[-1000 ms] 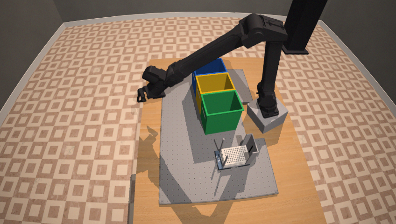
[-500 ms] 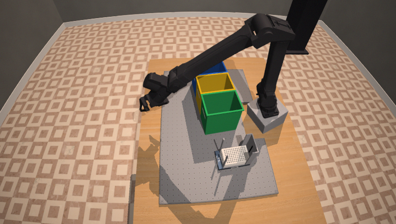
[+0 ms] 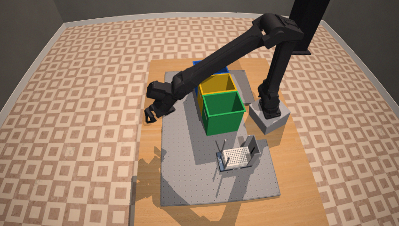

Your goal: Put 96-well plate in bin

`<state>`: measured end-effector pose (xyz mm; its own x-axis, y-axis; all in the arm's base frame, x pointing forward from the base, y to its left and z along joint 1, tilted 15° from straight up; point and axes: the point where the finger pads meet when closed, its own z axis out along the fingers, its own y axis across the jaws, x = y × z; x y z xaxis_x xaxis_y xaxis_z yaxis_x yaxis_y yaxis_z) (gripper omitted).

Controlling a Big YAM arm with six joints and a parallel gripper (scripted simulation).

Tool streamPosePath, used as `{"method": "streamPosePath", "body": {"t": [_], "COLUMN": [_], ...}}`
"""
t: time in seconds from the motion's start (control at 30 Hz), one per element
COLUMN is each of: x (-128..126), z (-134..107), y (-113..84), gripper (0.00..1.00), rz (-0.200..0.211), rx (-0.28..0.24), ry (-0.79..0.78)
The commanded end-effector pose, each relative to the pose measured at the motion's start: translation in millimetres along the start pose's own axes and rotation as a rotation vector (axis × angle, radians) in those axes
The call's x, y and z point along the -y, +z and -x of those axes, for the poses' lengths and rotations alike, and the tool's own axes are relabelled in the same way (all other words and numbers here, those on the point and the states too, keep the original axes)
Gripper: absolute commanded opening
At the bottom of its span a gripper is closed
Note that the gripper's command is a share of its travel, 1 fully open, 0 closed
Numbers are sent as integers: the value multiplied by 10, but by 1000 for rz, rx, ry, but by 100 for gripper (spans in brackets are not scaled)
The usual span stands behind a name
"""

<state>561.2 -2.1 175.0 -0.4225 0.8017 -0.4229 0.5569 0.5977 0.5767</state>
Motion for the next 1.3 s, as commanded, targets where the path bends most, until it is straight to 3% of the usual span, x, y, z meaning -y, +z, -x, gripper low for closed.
{"method": "streamPosePath", "body": {"t": [0.0, 0.1, 0.17, 0.3, 0.33, 0.37, 0.43, 0.5, 0.67, 0.7, 0.8, 0.87, 1.0, 1.03, 1.07, 1.1, 1.13, 1.17, 1.23, 1.27], "x": [-409, -422, -171, -216, -229, -510, -525, -259, -280, -568, -576, -296, -305, -305, -591, -588, -584, -394, -394, -291], "z": [89, 43, -231, -402, -455, -317, -407, -667, -800, -681, -813, -1059, -1224, -1269, -1161, -1203, -1242, -1379, -1379, -1473], "y": [-298, -316, -266, -335, -358, -465, -508, -465, -529, -641, -714, -677, -769, -798, -912, -940, -967, -935, -935, -934], "gripper": [100, 100, 100, 100, 100, 100, 100, 100, 100, 100, 100, 100, 100, 100, 100, 100, 100, 100, 100, 100], "rz": [54, 54, 6, 6, 3, 43, 37, -12, -13, 32, 20, -30, -31, -36, 9, 3, 1, -32, -32, -51], "rx": [-8, -8, -37, -37, -65, -55, -76, -104, -104, -100, -141, -168, -168, -190, -184, -202, -201, -218, -218, -227], "ry": [-64, -64, -41, -41, -70, -108, -129, -117, -108, -151, -199, -196, -180, -208, -247, -272, -271, -275, -275, -255]}}
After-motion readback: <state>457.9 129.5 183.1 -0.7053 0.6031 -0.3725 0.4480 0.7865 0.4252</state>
